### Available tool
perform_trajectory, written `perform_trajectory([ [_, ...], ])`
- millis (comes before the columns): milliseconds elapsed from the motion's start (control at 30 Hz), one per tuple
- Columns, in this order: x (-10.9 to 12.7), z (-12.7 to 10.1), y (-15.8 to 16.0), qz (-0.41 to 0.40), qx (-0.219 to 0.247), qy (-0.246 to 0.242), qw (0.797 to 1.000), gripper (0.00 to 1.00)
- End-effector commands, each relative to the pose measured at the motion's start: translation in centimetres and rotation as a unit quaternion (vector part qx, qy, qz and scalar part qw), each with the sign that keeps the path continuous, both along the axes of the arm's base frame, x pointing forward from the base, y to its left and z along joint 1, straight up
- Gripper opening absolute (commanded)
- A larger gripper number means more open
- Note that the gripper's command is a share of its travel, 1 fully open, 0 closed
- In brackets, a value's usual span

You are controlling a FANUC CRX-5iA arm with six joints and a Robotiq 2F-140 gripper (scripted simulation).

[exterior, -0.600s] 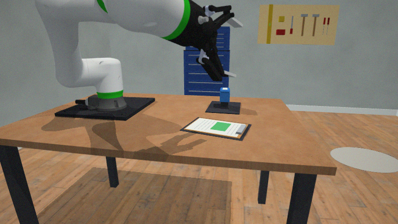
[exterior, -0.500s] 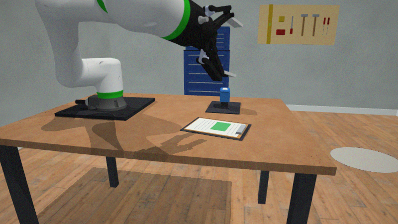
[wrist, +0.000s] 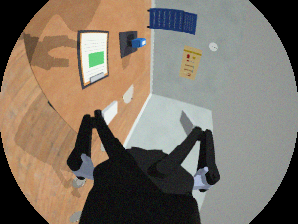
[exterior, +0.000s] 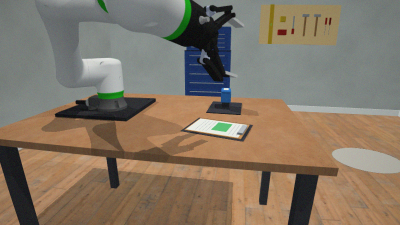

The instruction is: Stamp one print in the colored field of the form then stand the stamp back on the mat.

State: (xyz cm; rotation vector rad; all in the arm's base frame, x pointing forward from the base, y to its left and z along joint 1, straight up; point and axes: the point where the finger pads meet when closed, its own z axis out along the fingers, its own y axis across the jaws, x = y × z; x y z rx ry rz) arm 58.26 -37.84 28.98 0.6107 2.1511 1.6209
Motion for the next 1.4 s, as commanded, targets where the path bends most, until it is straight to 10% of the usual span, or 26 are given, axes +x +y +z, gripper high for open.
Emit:
perform_trajectory([
  [0, 0.0, 0.0, 0.1, 0.001, -0.001, -0.001, 1.0, 1.0],
  [500, -0.1, -3.4, 12.3, 0.218, -0.171, -0.083, 0.957, 1.0],
  [733, -0.1, -5.5, 19.3, 0.335, -0.264, -0.127, 0.895, 1.0],
  [967, -0.1, -8.3, 28.6, 0.474, -0.375, -0.179, 0.777, 1.0],
  [1067, -0.1, -8.3, 28.6, 0.475, -0.376, -0.18, 0.775, 1.0],
  [1133, -0.1, -9.5, 32.9, 0.531, -0.421, -0.202, 0.708, 1.0],
  [1367, 0.0, -11.2, 38.5, 0.596, -0.473, -0.227, 0.609, 1.0],
])
